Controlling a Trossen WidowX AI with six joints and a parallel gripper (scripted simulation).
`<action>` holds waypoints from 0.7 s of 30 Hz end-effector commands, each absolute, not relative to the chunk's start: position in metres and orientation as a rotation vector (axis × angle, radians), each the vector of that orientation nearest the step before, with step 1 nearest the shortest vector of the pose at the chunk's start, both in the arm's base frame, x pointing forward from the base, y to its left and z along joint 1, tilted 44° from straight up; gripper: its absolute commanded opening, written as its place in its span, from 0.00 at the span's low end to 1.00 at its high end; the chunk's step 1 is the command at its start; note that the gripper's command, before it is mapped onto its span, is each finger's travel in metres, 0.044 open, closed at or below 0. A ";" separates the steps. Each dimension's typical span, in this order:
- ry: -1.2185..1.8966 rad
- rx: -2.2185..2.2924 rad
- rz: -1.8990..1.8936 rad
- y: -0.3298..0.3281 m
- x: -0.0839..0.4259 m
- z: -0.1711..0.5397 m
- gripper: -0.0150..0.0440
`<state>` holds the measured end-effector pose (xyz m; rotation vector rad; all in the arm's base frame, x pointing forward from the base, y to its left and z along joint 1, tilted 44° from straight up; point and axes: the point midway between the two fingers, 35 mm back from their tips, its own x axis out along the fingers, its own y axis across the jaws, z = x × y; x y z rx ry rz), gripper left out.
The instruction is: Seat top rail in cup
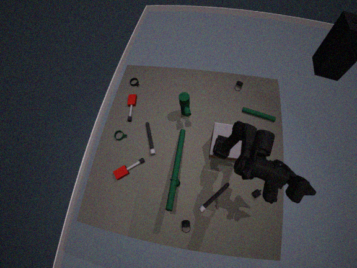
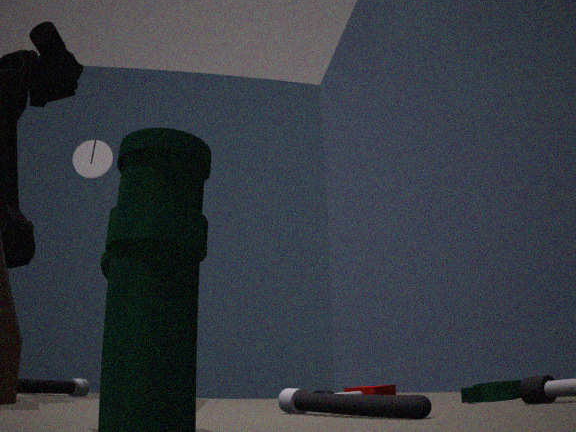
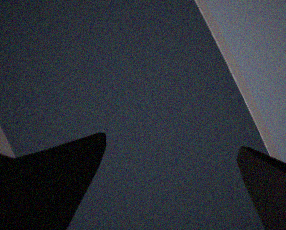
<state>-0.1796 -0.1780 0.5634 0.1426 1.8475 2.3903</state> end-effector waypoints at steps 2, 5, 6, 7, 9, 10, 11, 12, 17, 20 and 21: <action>1.883 0.166 2.386 -0.173 -0.181 0.568 1.00; 2.092 0.288 2.224 -0.136 -0.187 0.584 1.00; 2.170 0.334 2.133 -0.119 -0.188 0.588 1.00; 2.245 0.383 2.040 -0.103 -0.188 0.593 1.00; 2.383 0.486 1.849 -0.069 -0.185 0.600 1.00; 2.447 0.540 1.751 -0.053 -0.182 0.603 1.00; 2.513 0.586 1.665 -0.040 -0.178 0.605 1.00; 2.572 0.628 1.584 -0.028 -0.175 0.608 1.00; 2.781 0.807 1.246 0.019 -0.156 0.614 1.00; 2.833 0.883 1.117 0.038 -0.147 0.615 1.00; 2.847 0.925 1.080 0.049 -0.141 0.615 1.00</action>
